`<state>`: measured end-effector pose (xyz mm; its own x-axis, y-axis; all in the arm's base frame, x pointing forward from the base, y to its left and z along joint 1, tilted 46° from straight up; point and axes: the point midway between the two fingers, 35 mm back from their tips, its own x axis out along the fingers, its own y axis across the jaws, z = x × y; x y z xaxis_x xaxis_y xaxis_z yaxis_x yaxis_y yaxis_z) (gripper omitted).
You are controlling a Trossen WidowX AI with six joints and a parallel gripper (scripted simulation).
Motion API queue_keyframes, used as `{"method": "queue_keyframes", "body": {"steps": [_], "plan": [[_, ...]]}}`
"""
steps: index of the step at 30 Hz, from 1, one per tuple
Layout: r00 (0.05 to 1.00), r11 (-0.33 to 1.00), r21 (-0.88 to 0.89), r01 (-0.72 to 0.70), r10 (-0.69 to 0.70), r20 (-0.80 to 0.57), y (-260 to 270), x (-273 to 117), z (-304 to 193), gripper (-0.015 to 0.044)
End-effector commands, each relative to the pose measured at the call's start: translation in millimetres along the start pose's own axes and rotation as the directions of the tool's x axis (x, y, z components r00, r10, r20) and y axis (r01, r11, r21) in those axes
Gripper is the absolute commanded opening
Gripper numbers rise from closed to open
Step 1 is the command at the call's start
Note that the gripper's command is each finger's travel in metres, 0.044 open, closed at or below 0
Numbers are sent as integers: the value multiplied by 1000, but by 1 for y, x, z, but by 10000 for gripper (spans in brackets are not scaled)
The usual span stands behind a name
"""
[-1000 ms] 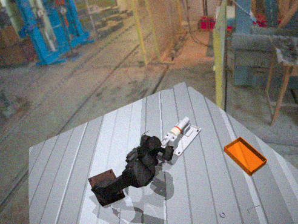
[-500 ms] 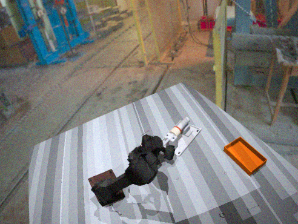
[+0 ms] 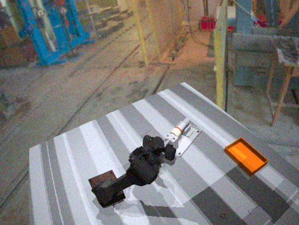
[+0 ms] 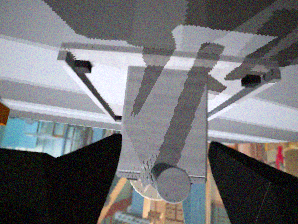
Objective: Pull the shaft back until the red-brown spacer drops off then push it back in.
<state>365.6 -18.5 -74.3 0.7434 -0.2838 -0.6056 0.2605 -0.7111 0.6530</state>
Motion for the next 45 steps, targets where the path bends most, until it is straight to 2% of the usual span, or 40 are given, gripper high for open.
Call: {"method": "queue_keyframes", "body": {"steps": [1, 6, 9, 45], "plan": [[1000, 1000, 0, 0, 0, 1, 0, 0, 0, 151], [1000, 1000, 0, 0, 0, 1, 0, 0, 0, 20], [1000, 1000, 0, 0, 0, 1, 0, 0, 0, 0], [1000, 1000, -3, -1, 1, -6, 0, -13, 8, 0]]}}
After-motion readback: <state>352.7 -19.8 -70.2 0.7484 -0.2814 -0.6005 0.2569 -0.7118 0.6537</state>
